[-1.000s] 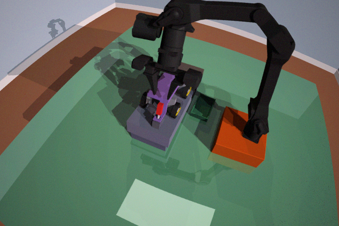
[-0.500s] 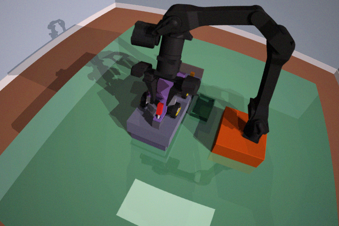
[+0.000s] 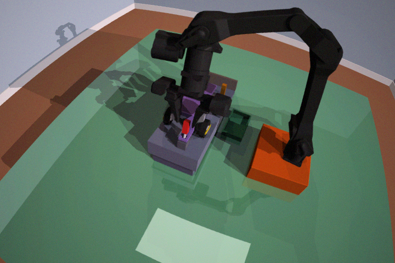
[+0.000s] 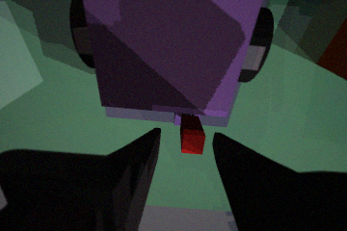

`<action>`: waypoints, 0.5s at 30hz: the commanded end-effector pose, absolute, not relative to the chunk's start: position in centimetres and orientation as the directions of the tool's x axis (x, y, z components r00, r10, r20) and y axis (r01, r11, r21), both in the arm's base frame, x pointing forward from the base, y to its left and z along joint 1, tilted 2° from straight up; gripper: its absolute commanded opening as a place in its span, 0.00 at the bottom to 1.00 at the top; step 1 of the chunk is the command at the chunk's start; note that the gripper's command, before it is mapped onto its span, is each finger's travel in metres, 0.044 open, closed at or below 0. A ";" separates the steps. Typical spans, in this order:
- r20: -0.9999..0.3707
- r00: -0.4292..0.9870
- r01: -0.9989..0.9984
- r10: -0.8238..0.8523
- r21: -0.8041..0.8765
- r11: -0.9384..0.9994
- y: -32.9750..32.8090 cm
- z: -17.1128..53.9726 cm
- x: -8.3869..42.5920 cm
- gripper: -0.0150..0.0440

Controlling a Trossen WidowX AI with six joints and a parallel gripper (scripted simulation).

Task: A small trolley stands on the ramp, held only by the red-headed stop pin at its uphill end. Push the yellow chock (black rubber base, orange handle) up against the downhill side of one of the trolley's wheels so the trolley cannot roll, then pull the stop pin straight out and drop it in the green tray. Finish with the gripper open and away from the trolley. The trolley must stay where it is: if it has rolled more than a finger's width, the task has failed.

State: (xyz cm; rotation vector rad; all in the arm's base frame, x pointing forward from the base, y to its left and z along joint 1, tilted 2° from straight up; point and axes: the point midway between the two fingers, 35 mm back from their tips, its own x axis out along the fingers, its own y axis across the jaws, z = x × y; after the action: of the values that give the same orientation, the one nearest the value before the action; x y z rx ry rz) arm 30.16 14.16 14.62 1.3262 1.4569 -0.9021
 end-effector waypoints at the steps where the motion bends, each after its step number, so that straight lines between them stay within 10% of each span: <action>1: -0.955 0.017 0.988 0.298 0.061 0.141 14.3 13.9 30.1 0.58; 15: -0.954 0.016 0.988 0.298 0.061 0.141 14.9 12.0 29.9 0.58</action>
State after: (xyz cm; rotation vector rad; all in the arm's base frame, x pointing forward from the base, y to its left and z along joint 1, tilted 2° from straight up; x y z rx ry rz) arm 30.16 14.79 12.65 1.3275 1.4588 -0.9012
